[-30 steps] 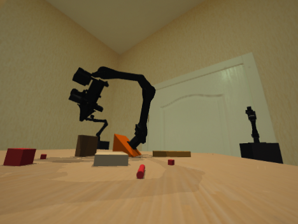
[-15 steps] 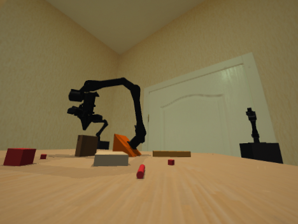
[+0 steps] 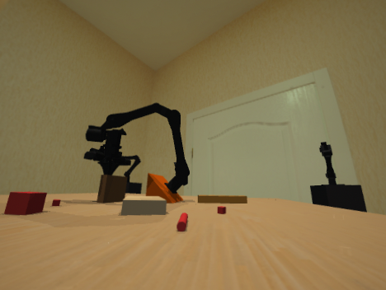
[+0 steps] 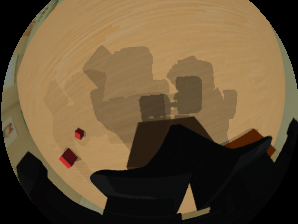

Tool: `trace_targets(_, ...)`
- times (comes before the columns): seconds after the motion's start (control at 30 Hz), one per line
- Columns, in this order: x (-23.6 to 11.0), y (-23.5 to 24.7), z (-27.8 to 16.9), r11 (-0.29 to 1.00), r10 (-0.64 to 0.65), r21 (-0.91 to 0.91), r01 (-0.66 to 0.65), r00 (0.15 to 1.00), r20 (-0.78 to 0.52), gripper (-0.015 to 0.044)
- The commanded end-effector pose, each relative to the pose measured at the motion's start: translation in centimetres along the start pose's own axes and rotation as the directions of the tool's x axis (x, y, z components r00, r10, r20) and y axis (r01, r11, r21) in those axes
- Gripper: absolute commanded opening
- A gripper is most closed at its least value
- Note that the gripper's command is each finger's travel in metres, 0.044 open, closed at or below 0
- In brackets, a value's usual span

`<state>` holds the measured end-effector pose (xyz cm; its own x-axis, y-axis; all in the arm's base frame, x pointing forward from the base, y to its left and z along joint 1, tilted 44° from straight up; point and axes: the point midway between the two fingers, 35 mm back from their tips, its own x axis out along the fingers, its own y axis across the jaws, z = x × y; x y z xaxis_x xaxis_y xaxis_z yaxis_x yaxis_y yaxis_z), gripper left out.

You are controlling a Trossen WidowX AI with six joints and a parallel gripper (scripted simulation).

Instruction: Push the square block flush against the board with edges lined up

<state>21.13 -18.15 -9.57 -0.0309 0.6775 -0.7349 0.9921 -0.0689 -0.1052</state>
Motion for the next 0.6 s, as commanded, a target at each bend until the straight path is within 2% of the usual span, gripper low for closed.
trace_targets(0.0,0.1,0.0,-0.2,1.000,0.005,0.008,-0.005,1.000,-0.003,0.0000)
trace_targets(0.57,0.0,0.1,-1.4,1.000,0.005,0.008,-0.005,1.000,-0.004,0.0000)
